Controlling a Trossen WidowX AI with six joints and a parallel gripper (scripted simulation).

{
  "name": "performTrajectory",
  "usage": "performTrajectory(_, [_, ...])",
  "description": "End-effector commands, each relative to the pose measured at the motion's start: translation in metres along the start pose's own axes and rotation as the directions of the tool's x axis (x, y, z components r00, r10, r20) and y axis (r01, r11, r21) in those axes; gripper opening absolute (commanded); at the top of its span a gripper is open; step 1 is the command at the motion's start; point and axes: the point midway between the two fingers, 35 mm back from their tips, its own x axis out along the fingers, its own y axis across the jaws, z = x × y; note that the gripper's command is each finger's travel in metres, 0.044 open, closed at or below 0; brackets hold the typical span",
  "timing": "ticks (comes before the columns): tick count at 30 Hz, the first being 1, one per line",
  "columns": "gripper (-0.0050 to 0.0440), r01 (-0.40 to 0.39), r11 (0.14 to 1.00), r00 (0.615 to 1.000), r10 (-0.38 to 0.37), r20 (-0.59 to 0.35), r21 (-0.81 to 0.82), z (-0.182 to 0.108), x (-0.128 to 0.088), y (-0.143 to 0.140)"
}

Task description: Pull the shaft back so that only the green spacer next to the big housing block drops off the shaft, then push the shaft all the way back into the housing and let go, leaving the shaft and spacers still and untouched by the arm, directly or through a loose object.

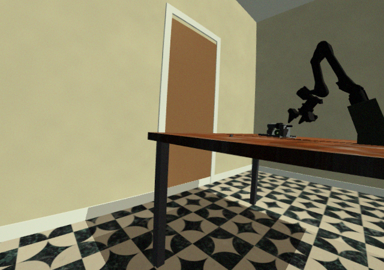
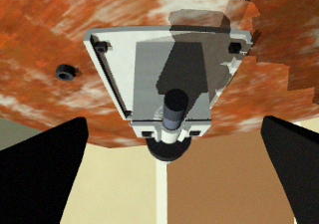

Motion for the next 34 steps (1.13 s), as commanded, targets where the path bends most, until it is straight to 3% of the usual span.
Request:
performTrajectory(1, [0.044,-0.007,1.0,1.0,0.007,0.015,0.001,0.018,-0.018,0.005])
performTrajectory(9, [0.044,-0.007,1.0,1.0,0.007,0.016,0.001,0.022,-0.027,0.007])
performTrajectory(17, [0.044,-0.007,1.0,1.0,0.007,0.022,-0.003,0.024,-0.063,0.007])
performTrajectory(34, [0.044,-0.006,1.0,1.0,0.007,0.022,-0.004,0.024,-0.065,0.008])
